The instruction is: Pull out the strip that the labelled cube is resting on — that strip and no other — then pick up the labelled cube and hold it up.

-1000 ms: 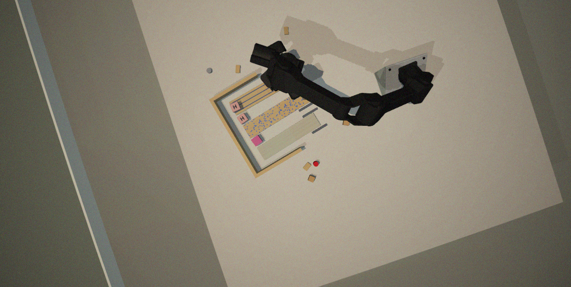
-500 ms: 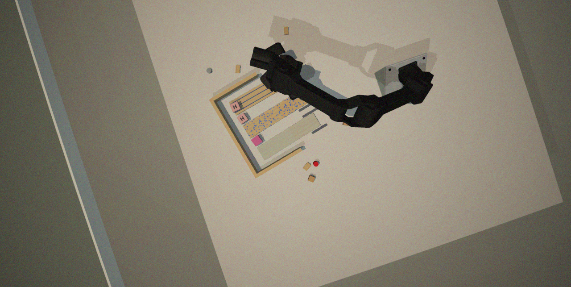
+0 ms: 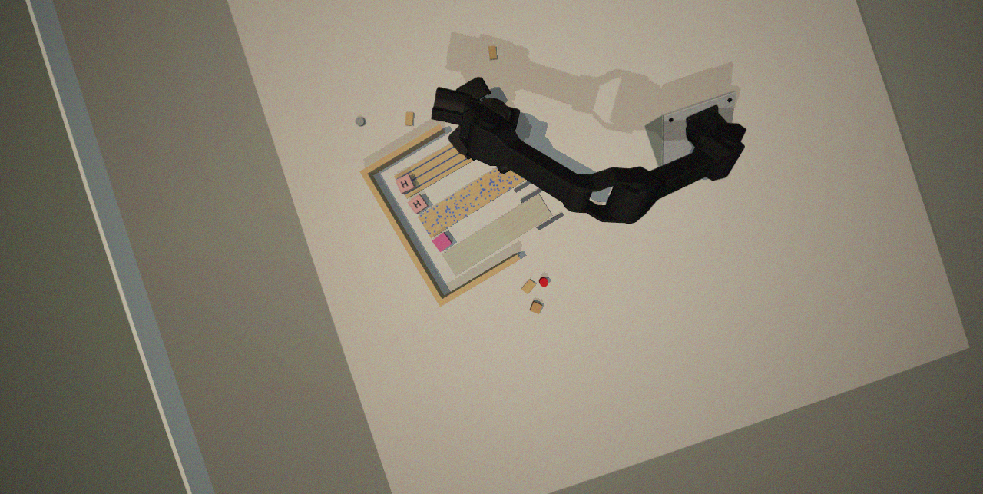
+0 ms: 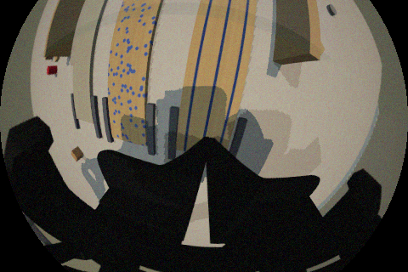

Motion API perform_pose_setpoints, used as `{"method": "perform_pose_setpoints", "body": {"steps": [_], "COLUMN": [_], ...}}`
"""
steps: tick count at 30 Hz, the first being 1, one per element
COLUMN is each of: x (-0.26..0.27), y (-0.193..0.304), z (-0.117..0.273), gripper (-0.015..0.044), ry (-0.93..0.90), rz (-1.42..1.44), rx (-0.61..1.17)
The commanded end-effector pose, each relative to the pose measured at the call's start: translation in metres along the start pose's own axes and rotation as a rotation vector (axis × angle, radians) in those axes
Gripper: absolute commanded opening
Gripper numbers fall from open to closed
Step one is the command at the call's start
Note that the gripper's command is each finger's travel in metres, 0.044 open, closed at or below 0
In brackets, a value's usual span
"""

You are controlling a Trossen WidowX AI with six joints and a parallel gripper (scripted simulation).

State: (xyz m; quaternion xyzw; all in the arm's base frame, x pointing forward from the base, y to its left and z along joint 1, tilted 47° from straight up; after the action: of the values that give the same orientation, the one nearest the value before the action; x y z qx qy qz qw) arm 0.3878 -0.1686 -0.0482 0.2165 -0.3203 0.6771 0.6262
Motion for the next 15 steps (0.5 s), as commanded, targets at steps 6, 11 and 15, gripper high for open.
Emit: {"method": "perform_pose_setpoints", "body": {"steps": [6, 11, 15], "x": [0.002, 0.003, 0.003], "y": [0.001, 0.001, 0.001], "z": [-0.017, -0.021, -0.021], "gripper": [0.0, 0.0, 0.0], "ry": [-0.009, -0.01, -0.01], "rz": [-0.005, -0.005, -0.005], "rx": [0.002, 0.002, 0.002]}}
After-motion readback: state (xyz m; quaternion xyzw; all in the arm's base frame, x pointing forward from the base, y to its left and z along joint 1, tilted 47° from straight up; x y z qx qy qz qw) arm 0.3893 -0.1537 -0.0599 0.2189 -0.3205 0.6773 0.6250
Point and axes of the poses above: the point midway between the two fingers, 35 mm back from their tips, its own z axis back along the fingers, its own x axis across the jaws, y = z × x, the point moved 8 cm from there along z, back along the fingers, and after that the axes turned 1 degree about -z, right-handed, at the moved point
